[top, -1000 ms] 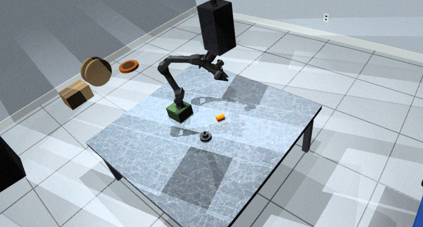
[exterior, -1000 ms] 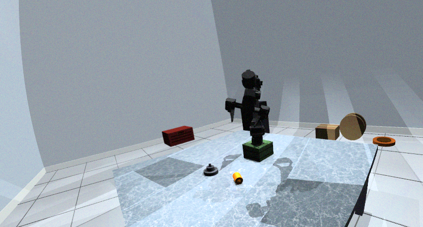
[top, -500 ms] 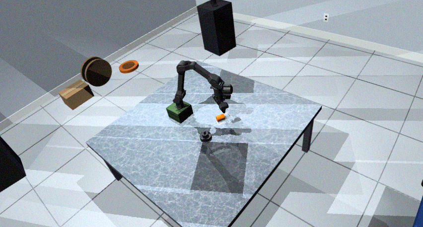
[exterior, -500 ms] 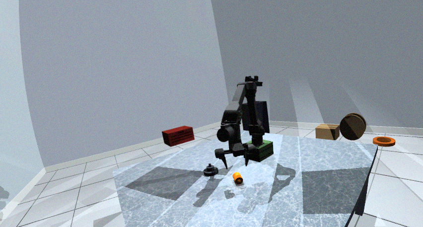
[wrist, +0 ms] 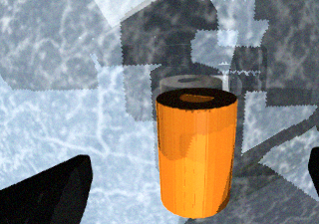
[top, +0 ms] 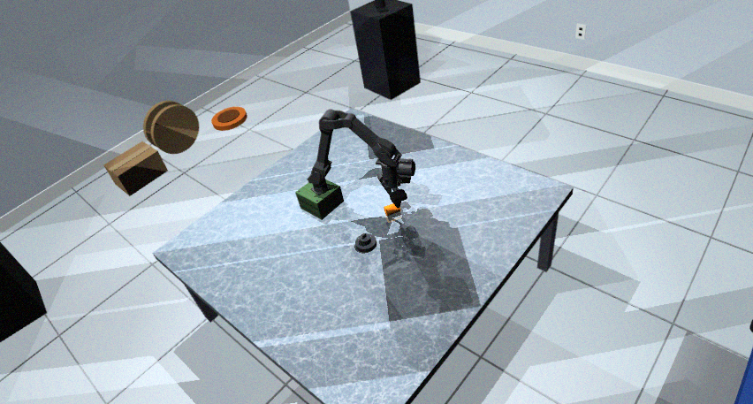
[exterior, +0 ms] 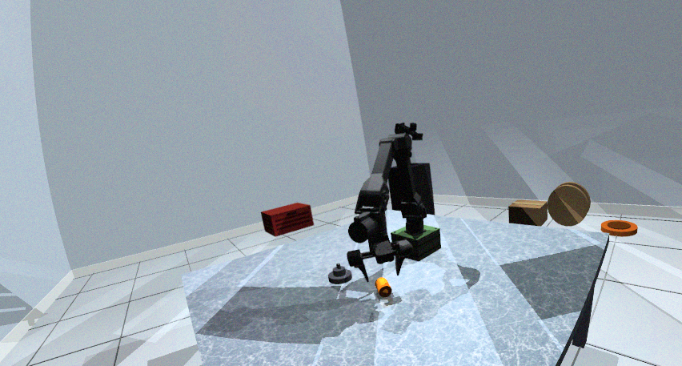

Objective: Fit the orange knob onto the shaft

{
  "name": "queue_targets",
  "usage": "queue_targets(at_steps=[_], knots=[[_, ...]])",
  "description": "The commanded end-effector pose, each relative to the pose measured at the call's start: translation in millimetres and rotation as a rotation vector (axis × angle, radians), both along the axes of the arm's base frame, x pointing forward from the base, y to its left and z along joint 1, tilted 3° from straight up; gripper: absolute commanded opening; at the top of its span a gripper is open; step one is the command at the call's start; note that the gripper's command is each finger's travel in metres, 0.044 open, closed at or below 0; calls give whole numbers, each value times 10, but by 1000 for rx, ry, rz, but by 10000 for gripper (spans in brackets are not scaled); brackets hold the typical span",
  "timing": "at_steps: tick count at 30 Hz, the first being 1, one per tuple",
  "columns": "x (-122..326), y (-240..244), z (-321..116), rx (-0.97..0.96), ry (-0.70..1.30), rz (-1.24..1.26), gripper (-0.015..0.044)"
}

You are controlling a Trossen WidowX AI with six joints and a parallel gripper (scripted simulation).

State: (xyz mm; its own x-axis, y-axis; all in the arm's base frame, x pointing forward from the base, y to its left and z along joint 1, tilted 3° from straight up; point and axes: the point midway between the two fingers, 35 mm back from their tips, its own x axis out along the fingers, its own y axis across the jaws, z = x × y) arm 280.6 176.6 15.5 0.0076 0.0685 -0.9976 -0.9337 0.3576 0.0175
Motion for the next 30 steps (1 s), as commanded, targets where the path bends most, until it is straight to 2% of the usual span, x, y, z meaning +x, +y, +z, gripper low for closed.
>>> queue_targets(at_steps=[1,30], knots=[[-3,8,-55,2,3,6,440],[-5,37,-498,2,4,6,440]])
